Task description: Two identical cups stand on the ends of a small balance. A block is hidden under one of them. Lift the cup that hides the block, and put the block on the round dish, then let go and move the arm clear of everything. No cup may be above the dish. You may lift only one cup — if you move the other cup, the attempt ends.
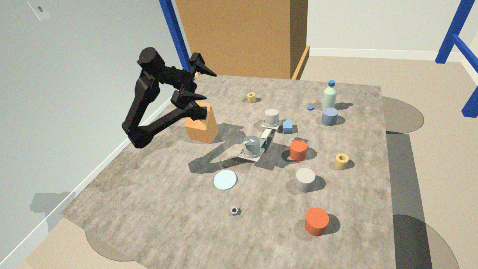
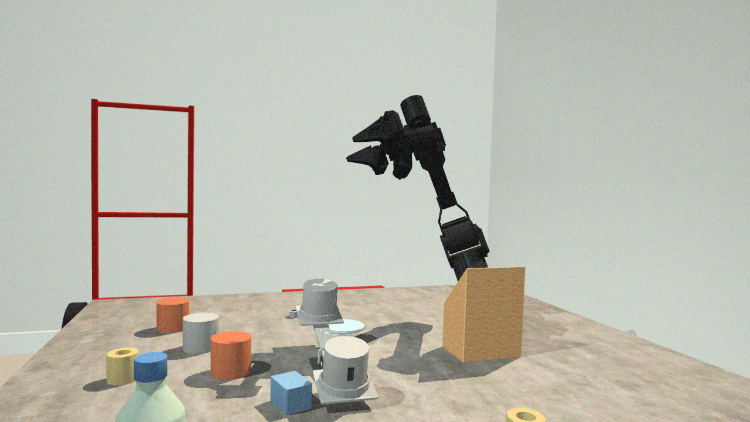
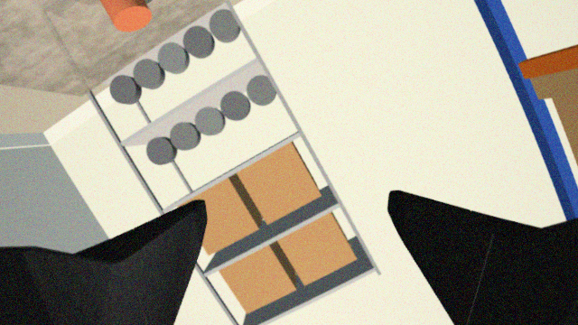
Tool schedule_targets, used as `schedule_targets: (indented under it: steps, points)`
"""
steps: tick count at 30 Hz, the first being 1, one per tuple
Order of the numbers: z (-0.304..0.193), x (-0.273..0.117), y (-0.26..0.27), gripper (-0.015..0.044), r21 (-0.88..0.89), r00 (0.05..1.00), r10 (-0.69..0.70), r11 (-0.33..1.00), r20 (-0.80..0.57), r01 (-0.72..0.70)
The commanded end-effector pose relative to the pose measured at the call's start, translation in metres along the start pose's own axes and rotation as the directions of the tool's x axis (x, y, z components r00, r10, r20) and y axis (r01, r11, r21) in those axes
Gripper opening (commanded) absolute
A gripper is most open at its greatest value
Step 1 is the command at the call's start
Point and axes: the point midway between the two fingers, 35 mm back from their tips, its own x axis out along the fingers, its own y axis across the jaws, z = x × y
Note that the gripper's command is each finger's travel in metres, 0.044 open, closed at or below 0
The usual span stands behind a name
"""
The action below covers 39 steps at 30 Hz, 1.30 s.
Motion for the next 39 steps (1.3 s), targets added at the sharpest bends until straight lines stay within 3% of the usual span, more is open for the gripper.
schedule_targets:
  steps: [1, 10, 19, 39]
  points:
    - [0.0, 0.0, -0.001, 0.0426, 0.006, 1.0, 0.0, 1.0, 0.001, 0.0]
    - [0.02, 0.01, -0.024, 0.044, 0.283, 0.998, -0.008, 0.959, 0.066, -0.011]
    - [0.045, 0.019, -0.046, 0.044, 0.553, 0.991, -0.007, 0.83, 0.136, -0.07]
    - [0.105, 0.032, -0.08, 0.044, 0.912, 0.959, 0.036, 0.299, 0.283, -0.28]
